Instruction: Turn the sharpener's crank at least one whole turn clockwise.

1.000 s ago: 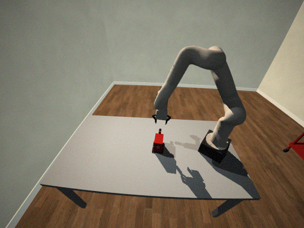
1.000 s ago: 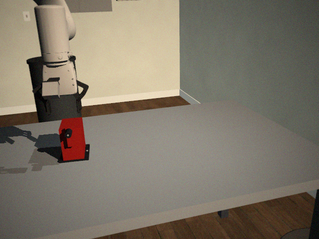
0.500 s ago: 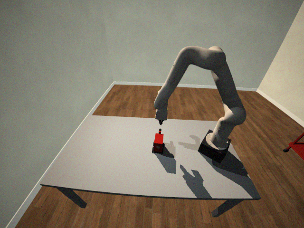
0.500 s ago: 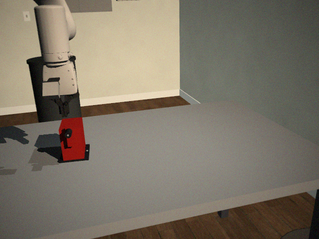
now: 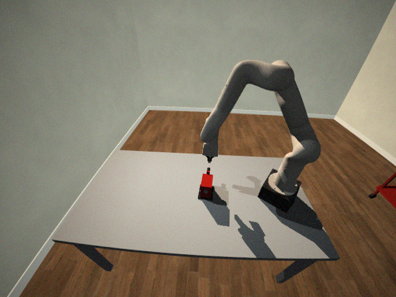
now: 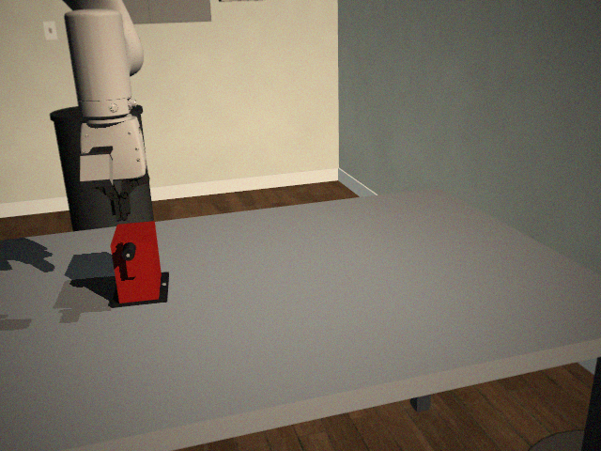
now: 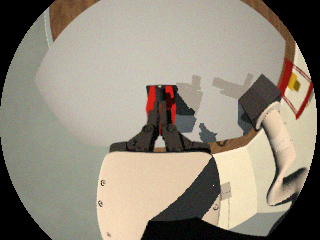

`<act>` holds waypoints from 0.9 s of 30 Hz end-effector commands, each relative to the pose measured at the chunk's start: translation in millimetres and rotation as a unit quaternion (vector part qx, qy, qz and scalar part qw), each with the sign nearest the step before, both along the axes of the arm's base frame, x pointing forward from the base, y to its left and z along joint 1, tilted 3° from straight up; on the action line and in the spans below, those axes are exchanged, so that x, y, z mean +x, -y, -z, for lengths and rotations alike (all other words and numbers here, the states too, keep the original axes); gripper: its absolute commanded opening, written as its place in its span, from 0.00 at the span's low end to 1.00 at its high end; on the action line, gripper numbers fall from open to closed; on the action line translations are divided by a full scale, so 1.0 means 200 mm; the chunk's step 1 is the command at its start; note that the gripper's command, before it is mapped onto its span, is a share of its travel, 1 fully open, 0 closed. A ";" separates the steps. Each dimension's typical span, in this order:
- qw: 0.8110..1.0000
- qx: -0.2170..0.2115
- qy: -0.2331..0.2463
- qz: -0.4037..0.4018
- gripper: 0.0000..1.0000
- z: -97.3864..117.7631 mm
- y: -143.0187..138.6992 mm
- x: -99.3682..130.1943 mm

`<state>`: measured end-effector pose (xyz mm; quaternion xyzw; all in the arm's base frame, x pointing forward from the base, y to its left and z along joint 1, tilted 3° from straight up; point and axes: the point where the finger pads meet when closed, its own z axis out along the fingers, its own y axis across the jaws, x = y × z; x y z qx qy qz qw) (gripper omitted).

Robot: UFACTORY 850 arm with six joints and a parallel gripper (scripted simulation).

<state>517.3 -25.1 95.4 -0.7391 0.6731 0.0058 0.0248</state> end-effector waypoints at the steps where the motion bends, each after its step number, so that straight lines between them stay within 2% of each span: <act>1: 1.000 0.000 0.001 0.000 0.00 0.00 0.00 0.00; 16: 1.000 0.000 0.001 0.000 0.00 0.00 0.00 0.00; 17: 1.000 0.000 0.001 0.000 0.54 0.00 0.00 0.00; 27: 1.000 0.000 0.001 0.000 0.54 0.00 0.00 0.00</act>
